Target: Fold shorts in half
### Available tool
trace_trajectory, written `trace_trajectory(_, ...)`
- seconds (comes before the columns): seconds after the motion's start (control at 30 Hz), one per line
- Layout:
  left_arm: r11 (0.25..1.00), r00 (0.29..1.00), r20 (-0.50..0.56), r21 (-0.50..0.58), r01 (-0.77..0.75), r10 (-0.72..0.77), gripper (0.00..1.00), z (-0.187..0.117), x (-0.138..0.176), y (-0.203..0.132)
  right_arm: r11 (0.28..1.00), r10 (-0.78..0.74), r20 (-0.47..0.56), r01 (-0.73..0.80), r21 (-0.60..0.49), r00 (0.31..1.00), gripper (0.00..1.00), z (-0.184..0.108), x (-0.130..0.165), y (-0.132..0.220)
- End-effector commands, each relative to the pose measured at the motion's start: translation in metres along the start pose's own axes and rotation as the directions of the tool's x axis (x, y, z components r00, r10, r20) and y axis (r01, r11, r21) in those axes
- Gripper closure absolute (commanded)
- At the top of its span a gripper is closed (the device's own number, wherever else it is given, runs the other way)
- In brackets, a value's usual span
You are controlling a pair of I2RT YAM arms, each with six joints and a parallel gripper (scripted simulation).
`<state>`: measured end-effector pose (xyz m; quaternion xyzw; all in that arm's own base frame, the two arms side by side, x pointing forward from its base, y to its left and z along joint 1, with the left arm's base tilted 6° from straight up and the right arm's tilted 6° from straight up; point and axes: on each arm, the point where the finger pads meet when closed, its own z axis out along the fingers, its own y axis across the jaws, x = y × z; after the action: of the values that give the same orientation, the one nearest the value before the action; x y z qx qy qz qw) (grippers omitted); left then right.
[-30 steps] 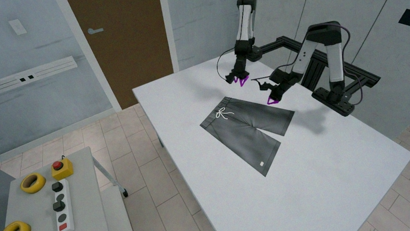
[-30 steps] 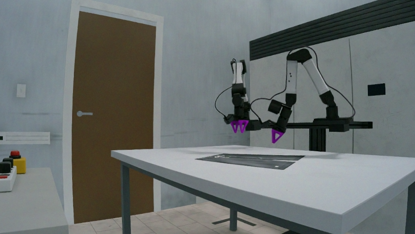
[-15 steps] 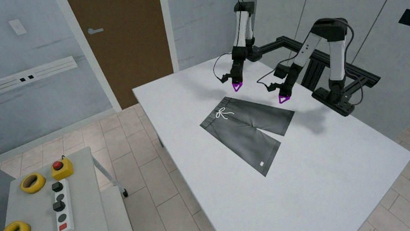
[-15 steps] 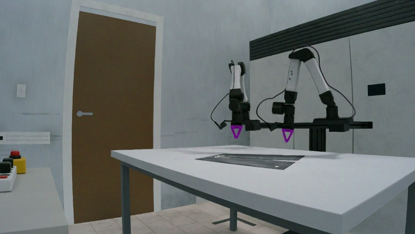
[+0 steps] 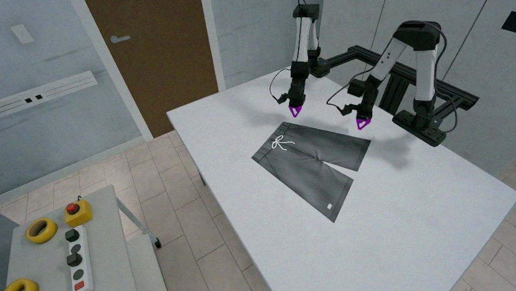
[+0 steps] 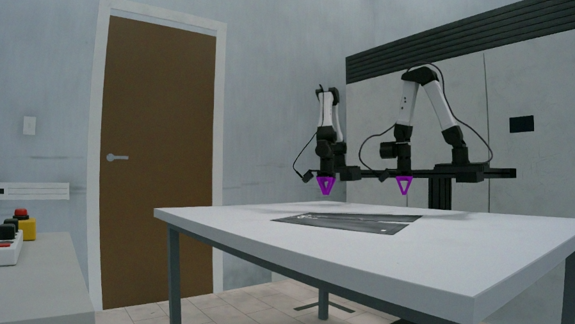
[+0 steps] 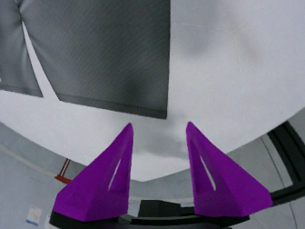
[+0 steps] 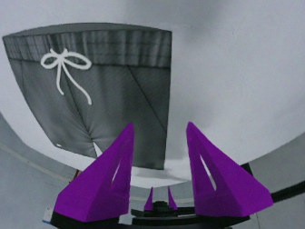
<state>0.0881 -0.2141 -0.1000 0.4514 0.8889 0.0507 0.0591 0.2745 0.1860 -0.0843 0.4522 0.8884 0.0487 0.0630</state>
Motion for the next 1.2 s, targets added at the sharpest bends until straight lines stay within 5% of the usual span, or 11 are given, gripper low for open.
trace_trajectory(0.0,1.000,1.000,0.019,-0.005,0.016,-0.016,0.44,-0.005,0.000,0.003,0.999,0.010,-0.010,-0.010,-0.036,1.000,0.44,-0.012,-0.001,0.011)
trace_trajectory(0.17,1.000,1.000,-0.003,-0.013,-0.002,0.002,0.44,0.013,0.004,0.004,1.000,-0.003,-0.011,0.003,0.026,1.000,0.44,0.016,0.000,-0.011)
trace_trajectory(0.9,1.000,1.000,0.030,-0.002,0.002,-0.002,0.44,0.066,-0.008,-0.003,1.000,-0.006,-0.012,0.006,-0.010,1.000,0.44,0.066,-0.001,0.002)
trace_trajectory(1.17,1.000,1.000,0.027,-0.002,-0.009,0.009,0.44,0.064,-0.002,-0.004,0.998,-0.013,-0.012,0.013,-0.063,1.000,0.44,0.051,0.001,0.018)
